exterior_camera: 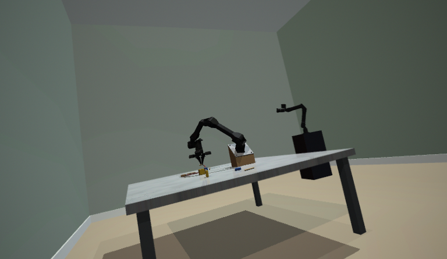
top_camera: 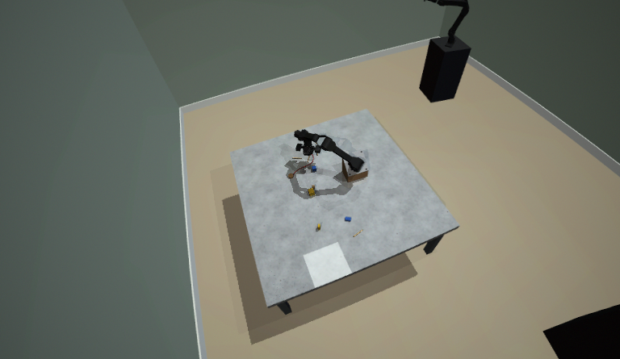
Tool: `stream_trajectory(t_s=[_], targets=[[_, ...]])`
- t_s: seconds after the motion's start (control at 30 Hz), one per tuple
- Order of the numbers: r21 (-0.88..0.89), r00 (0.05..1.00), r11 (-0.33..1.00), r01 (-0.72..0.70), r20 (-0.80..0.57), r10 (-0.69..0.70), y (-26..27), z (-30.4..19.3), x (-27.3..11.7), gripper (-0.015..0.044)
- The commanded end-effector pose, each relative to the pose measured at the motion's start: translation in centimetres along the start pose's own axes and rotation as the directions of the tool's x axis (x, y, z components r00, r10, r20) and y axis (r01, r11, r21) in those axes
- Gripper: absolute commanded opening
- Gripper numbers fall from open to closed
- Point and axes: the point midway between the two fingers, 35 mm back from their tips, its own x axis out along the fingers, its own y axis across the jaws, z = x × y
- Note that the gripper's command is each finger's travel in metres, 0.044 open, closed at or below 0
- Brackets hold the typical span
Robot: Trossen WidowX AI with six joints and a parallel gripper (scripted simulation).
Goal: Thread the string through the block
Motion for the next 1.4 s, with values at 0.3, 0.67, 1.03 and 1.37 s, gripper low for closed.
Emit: stream_trajectory(t_s=[0.3,0.67,1.03,1.37], targets=[[-0.286,1.000,0.958,0.008,0.002,-0.008,-0.8,0.2,-0.1,0.0000],[-0.286,1.000,0.958,0.008,0.001,-0.008,-1.2,-0.7,-0.2,0.0000],[-0.286,1.000,0.958,0.008,0.000,-0.009,-1.7,-2.0,-0.3,0.0000],[-0.278,1.000,0.961,0.009,0.000,-0.009,-2.1,-3.3,-0.3,0.0000]])
